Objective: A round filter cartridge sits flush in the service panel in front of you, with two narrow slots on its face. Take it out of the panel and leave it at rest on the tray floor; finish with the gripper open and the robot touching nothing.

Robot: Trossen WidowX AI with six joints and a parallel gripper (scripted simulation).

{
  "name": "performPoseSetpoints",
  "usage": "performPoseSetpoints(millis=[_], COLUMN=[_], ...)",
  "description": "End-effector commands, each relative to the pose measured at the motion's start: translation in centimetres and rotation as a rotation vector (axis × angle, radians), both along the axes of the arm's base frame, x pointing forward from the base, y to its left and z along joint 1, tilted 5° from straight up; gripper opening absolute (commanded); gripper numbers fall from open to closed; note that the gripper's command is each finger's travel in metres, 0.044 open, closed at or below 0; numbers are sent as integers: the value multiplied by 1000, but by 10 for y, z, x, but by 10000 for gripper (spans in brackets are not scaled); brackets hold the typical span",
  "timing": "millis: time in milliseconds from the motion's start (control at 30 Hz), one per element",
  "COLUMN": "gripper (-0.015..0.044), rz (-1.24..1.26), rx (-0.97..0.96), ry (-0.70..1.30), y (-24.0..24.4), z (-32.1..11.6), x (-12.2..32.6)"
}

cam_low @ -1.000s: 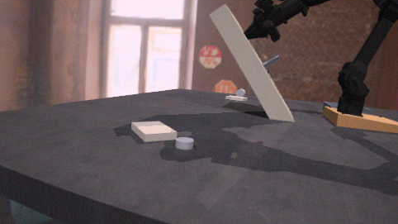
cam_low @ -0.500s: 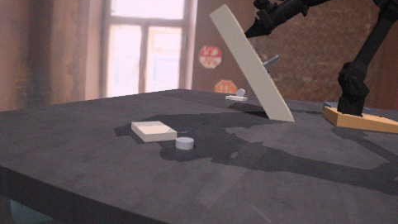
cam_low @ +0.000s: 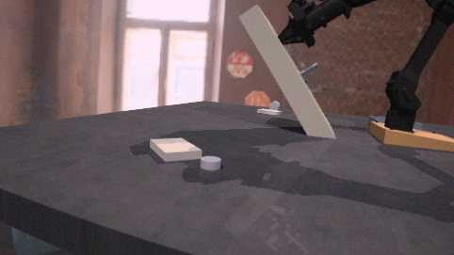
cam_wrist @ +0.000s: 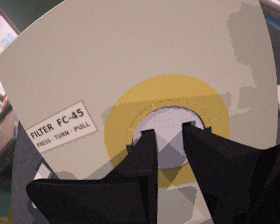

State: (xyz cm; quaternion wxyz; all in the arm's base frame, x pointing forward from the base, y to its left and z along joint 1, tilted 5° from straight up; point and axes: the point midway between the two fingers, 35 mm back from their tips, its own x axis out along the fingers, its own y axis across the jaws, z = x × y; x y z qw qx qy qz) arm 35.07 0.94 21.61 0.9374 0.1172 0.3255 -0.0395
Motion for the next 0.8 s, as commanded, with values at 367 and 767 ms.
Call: performPoseSetpoints(millis=[367,767], gripper=[0,0], rz=[30,30], rx=[-37,-37], ry=[3,6], y=[0,0], z=[28,45], x=[-31,-57])
